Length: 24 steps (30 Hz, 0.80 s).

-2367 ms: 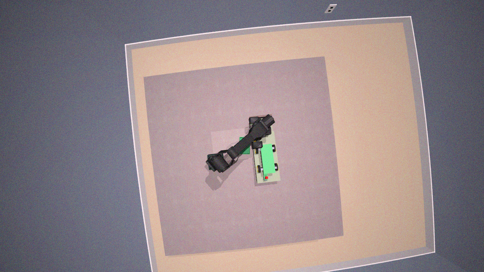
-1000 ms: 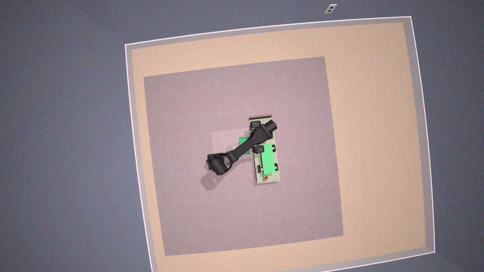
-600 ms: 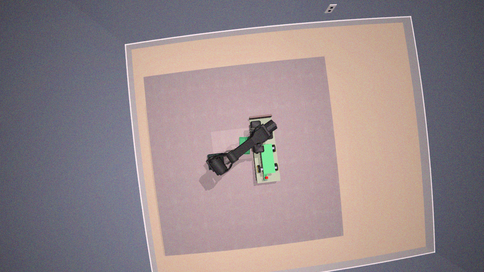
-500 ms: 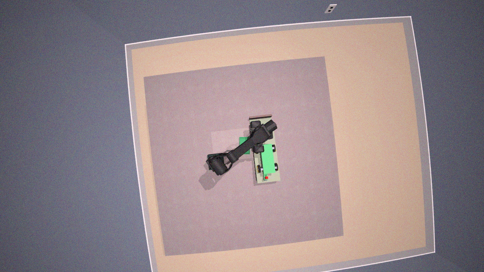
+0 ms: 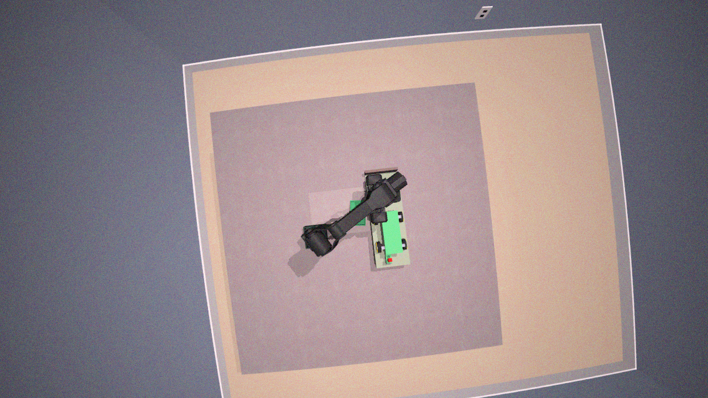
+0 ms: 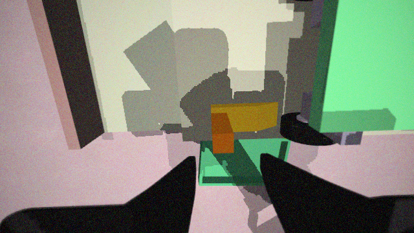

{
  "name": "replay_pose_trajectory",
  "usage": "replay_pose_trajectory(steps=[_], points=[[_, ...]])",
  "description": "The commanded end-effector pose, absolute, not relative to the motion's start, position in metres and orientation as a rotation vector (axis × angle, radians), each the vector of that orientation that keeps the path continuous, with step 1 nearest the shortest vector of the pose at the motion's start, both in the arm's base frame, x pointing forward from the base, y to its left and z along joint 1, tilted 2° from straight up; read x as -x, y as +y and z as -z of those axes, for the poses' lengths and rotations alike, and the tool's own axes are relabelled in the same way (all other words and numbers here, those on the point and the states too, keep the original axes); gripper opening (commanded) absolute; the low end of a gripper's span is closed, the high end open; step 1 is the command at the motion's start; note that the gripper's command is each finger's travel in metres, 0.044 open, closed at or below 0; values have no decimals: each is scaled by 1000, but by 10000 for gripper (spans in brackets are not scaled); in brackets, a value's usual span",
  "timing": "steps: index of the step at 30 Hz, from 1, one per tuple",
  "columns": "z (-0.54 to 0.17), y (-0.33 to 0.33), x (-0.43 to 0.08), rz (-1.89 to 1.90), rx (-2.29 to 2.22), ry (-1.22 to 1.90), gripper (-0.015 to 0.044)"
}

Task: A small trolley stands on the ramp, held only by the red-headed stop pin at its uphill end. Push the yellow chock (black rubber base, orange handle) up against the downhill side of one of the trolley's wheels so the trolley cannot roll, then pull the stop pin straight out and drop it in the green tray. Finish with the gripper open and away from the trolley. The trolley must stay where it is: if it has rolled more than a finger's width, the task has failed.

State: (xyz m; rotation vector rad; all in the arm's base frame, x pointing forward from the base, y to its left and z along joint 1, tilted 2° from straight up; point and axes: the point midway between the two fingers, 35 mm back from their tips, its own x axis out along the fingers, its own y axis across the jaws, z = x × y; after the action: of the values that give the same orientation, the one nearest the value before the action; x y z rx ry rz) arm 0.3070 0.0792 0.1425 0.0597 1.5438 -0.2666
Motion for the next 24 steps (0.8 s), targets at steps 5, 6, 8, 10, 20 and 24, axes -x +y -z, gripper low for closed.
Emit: replay_pose_trajectory(steps=[5,6,8,10,20,24], points=[[-151,80,-308,266,-60,1542,242],[-151,80,-308,266,-60,1542,269],[-152,79,-309,268,-64,1535,269],[-159,68,-318,289,-92,1484,216],[-173,24,-330,150,119,1465,190],[-177,4,-330,57,253,1482,190]])
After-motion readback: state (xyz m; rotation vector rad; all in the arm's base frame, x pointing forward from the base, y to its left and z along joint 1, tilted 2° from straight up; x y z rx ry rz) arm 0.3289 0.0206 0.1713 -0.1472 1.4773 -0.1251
